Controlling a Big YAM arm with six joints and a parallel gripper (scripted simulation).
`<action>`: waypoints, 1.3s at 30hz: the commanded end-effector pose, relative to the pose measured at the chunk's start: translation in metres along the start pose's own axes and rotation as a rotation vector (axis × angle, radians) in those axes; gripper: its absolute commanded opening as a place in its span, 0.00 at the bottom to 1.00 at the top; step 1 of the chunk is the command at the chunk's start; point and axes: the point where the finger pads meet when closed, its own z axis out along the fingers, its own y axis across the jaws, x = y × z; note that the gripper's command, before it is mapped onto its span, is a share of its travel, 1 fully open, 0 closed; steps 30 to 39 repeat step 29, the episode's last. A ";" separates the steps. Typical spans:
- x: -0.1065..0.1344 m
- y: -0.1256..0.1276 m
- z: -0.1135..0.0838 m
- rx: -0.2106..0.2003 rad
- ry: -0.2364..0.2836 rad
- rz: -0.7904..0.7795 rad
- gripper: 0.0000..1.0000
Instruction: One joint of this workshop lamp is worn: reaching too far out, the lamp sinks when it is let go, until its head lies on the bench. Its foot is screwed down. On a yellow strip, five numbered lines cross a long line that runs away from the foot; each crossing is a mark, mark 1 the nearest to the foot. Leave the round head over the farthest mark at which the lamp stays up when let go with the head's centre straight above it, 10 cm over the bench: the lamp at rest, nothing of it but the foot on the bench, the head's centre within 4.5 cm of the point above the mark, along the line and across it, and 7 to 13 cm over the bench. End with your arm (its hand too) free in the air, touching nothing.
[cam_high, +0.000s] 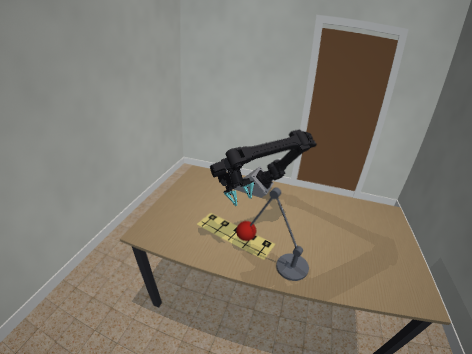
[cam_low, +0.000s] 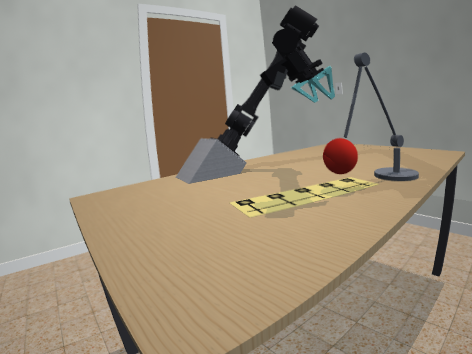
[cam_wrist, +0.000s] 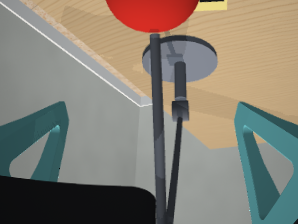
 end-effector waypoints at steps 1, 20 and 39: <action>0.004 0.002 -0.004 -0.009 -0.001 -0.011 1.00; 0.002 0.001 -0.003 -0.007 0.000 -0.006 1.00; 0.001 0.000 -0.003 -0.006 0.000 -0.004 1.00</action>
